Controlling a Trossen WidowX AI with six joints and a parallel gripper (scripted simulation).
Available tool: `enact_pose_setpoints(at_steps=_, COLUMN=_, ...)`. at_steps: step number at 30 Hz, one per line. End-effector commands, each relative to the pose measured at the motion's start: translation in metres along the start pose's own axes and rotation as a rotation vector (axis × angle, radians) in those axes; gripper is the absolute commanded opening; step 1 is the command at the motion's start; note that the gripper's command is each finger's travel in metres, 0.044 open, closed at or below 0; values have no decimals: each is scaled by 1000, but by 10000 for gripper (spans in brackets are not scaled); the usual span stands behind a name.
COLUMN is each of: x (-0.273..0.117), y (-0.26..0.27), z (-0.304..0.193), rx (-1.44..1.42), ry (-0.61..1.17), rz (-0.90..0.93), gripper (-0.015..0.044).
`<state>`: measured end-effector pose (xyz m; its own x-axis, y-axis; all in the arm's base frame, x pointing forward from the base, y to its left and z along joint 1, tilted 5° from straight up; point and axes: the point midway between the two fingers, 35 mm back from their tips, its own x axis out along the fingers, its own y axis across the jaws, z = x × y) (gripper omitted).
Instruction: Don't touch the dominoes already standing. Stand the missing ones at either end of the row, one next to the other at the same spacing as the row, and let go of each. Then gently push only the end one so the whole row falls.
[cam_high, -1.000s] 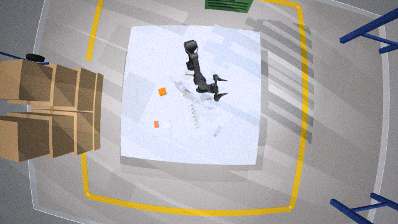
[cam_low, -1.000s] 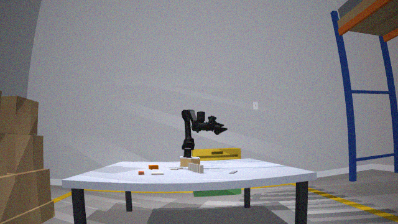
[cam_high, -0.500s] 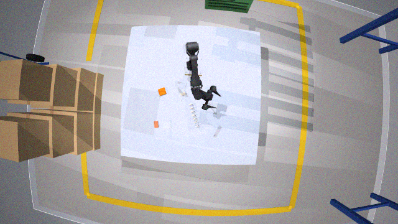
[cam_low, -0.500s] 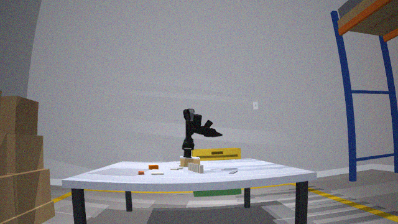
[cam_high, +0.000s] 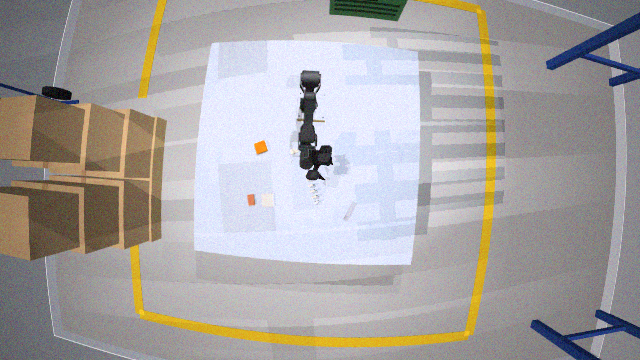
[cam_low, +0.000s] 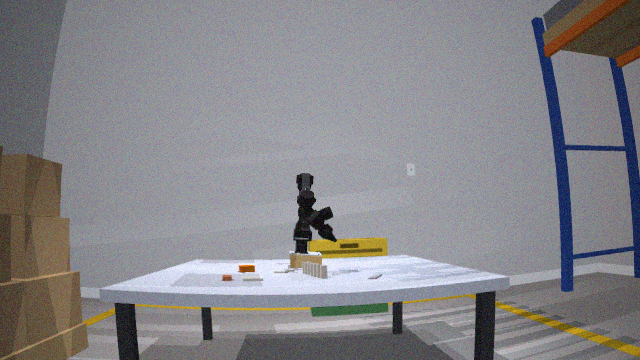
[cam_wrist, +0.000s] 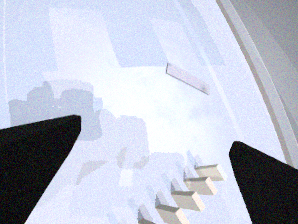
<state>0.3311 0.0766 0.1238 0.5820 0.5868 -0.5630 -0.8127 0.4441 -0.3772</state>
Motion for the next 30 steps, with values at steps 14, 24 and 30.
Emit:
enact_pose_setpoints(at_steps=14, x=-95, y=40, z=-150, rx=-564, ry=612, rz=568, gripper=440)
enact_pose_setpoints(at_steps=24, x=-107, y=49, z=-155, rx=-610, ry=619, rz=664, gripper=440)
enact_pose_setpoints(at_steps=30, x=-107, y=49, z=-155, rx=-610, ry=619, rz=664, gripper=440)
